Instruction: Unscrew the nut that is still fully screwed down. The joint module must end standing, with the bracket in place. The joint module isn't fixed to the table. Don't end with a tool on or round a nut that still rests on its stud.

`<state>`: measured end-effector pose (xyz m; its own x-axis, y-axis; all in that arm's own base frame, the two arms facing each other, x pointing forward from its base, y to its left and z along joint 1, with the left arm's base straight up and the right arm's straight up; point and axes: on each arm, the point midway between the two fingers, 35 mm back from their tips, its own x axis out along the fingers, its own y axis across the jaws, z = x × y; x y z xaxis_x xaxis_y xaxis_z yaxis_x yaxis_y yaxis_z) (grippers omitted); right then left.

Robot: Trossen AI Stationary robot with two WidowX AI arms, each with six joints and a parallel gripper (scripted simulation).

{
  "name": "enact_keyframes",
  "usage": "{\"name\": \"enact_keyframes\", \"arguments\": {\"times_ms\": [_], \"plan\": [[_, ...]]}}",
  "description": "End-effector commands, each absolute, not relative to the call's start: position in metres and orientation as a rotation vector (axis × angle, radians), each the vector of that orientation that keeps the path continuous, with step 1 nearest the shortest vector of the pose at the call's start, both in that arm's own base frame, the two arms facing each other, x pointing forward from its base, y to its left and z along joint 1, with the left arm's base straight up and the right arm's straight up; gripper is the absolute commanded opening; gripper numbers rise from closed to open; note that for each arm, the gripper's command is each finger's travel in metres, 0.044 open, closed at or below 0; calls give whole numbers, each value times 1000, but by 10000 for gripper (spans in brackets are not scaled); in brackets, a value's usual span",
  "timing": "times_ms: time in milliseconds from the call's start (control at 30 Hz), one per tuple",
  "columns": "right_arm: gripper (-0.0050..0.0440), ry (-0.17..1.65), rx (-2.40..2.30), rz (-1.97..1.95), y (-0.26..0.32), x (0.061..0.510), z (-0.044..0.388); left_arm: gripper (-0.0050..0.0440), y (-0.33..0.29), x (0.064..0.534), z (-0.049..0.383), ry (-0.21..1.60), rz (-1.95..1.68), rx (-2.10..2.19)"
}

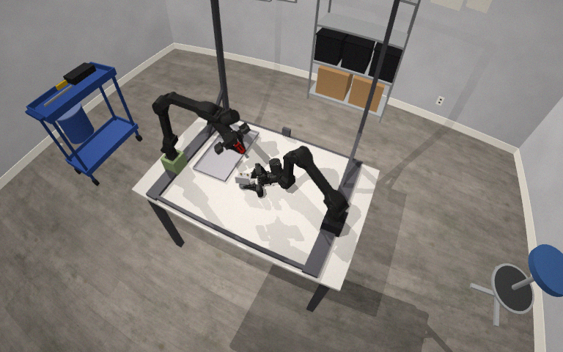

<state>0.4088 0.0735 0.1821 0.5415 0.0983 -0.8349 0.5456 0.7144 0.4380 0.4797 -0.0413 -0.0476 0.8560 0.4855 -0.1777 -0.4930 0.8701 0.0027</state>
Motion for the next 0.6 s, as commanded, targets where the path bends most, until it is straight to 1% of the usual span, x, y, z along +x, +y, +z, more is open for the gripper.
{"name": "enact_keyframes", "arguments": {"times_ms": [0,200,567], "plan": [[130,856,784,-234,72,406,214,245,-42,487,-33,142,514,-63],[130,839,788,-225,72,405,217,245,-42,487,-33,142,514,-63],[130,654,830,-128,69,392,246,245,-42,487,-33,142,514,-63]]}}
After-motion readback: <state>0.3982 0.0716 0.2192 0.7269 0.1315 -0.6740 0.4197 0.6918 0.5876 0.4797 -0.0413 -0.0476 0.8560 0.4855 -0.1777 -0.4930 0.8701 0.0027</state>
